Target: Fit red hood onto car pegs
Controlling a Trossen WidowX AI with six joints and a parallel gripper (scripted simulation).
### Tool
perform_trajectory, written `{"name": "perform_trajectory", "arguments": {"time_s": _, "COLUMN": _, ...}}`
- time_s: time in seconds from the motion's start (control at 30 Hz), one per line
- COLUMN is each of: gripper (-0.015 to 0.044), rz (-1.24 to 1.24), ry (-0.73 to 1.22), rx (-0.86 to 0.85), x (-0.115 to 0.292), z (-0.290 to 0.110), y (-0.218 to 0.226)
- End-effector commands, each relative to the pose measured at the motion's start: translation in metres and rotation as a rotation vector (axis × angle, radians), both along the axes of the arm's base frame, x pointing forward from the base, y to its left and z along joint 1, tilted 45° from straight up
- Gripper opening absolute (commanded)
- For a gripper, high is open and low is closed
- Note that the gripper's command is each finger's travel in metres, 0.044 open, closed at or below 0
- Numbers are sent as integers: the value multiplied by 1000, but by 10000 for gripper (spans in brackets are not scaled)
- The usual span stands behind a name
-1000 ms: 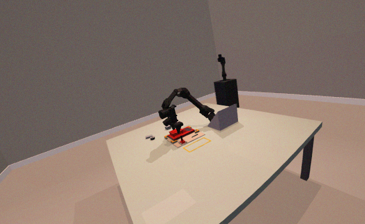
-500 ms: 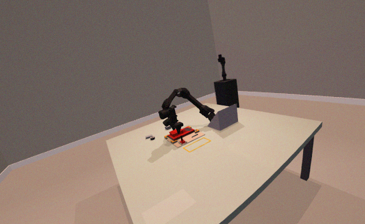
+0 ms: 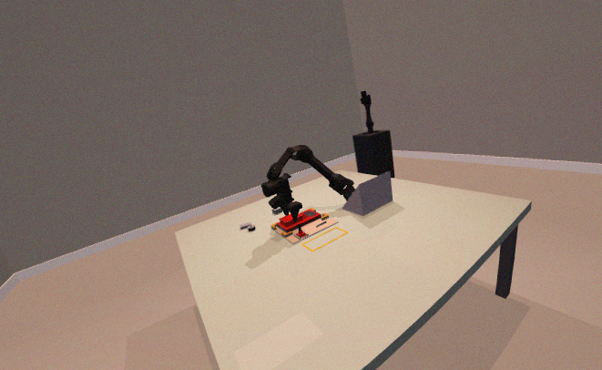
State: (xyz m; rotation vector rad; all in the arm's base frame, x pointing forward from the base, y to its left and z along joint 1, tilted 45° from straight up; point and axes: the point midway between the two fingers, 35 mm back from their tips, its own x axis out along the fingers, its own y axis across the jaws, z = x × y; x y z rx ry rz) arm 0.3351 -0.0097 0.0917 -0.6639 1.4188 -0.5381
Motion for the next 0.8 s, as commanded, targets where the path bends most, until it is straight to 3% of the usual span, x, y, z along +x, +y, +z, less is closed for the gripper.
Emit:
{"name": "perform_trajectory", "arguments": {"time_s": 0.0, "gripper": 440, "rz": 0, "ry": 0, "rx": 0, "x": 0, "z": 0, "y": 0}}
{"name": "perform_trajectory", "arguments": {"time_s": 0.3, "gripper": 440, "rz": 4, "ry": -2, "rx": 0, "x": -6, "z": 49, "y": 49}}
{"name": "perform_trajectory", "arguments": {"time_s": 0.77, "gripper": 440, "rz": 4, "ry": -2, "rx": 0, "x": -7, "z": 50, "y": 50}}
